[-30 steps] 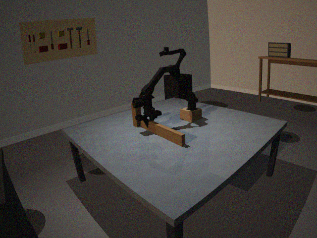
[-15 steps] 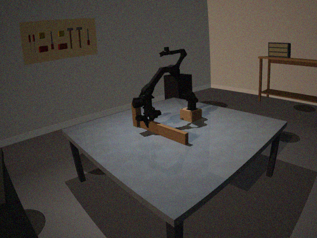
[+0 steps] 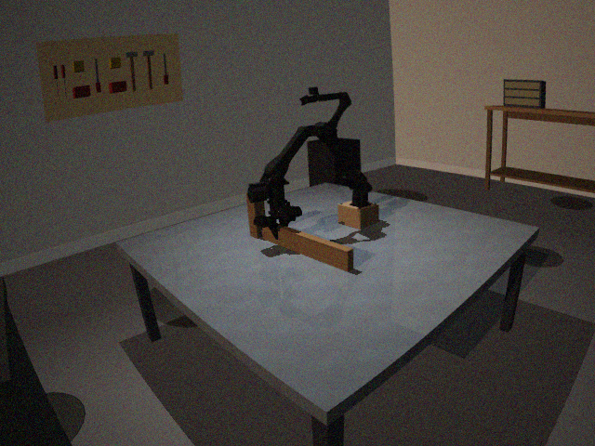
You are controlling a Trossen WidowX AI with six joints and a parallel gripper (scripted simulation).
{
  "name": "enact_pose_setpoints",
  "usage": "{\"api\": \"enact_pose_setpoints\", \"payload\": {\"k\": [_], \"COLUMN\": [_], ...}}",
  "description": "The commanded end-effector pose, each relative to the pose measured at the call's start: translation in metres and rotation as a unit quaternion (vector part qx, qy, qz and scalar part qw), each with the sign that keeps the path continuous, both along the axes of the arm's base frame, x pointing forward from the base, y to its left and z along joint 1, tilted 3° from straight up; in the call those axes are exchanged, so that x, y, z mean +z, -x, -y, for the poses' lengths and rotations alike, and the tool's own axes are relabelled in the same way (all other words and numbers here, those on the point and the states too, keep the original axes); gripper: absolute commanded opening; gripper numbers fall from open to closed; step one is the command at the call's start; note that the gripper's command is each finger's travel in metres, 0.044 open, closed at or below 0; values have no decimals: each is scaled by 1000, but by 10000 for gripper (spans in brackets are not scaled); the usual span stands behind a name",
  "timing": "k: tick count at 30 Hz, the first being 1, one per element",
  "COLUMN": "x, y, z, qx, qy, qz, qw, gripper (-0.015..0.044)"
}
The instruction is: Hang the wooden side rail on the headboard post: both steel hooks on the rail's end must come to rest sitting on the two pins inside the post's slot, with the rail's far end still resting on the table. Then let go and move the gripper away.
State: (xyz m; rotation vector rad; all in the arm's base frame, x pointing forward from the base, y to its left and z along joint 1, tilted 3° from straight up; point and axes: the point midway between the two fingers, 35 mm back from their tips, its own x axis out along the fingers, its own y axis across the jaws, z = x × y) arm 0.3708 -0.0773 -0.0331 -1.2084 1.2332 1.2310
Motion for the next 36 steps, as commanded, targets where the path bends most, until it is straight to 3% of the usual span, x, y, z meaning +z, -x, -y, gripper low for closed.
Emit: {"api": "enact_pose_setpoints", "payload": {"k": [1, 36], "x": [0, 5], "y": [0, 0], "z": [0, 0], "qx": [0, 5], "qy": [0, -1], "qz": [0, 2], "qw": [1000, 1000], "gripper": [0, 0]}}
